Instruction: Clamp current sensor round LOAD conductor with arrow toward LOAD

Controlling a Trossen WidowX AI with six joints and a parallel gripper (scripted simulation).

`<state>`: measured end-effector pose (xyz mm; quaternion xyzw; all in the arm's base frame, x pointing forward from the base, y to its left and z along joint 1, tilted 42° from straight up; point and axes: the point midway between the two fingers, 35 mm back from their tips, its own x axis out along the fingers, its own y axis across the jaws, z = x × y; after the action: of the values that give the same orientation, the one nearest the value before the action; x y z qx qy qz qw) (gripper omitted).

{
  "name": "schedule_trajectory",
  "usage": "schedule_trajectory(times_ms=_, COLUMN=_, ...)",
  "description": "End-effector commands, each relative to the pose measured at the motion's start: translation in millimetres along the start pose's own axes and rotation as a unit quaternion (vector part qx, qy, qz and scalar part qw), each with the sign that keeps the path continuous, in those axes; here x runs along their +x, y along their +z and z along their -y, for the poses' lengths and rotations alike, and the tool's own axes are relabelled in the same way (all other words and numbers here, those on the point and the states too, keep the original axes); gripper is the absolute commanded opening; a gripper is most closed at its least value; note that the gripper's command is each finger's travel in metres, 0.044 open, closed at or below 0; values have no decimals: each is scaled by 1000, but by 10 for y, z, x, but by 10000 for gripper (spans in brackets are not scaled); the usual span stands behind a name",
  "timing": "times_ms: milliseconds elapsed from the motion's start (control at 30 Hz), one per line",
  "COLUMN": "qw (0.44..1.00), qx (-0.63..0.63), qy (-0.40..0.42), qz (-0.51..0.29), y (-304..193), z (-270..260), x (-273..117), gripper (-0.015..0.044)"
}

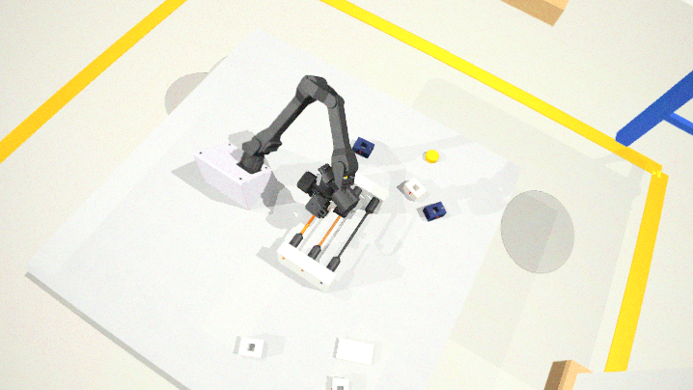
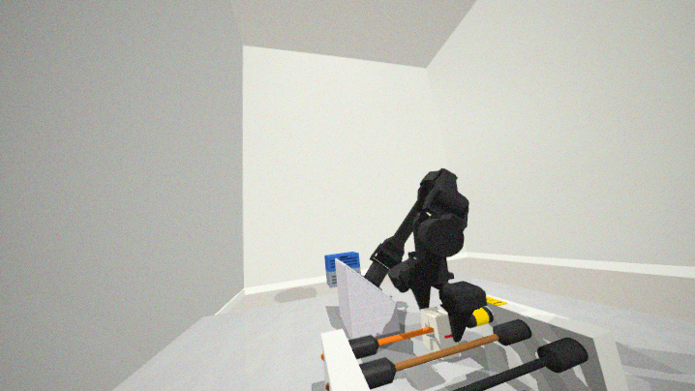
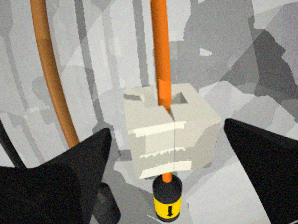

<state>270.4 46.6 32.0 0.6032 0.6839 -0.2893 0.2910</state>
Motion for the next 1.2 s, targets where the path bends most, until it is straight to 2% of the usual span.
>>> schedule_trajectory(times_ms=0, qw=1000, qx=1, qy=-2, qz=-1, y=-15, z=5, x=70, gripper=440)
schedule_trajectory(times_ms=567, qw=1000, qx=1, qy=6, qz=-2, y=40, z=6, x=305, gripper=440)
schedule_trajectory(times_ms=700, qw=1000, qx=-1, qy=6, qz=0, y=36, z=-1, x=260, gripper=335)
schedule_trajectory(times_ms=1167, qw=1000, qx=-1, qy=6, qz=0, y=36, z=-1, x=260, gripper=242)
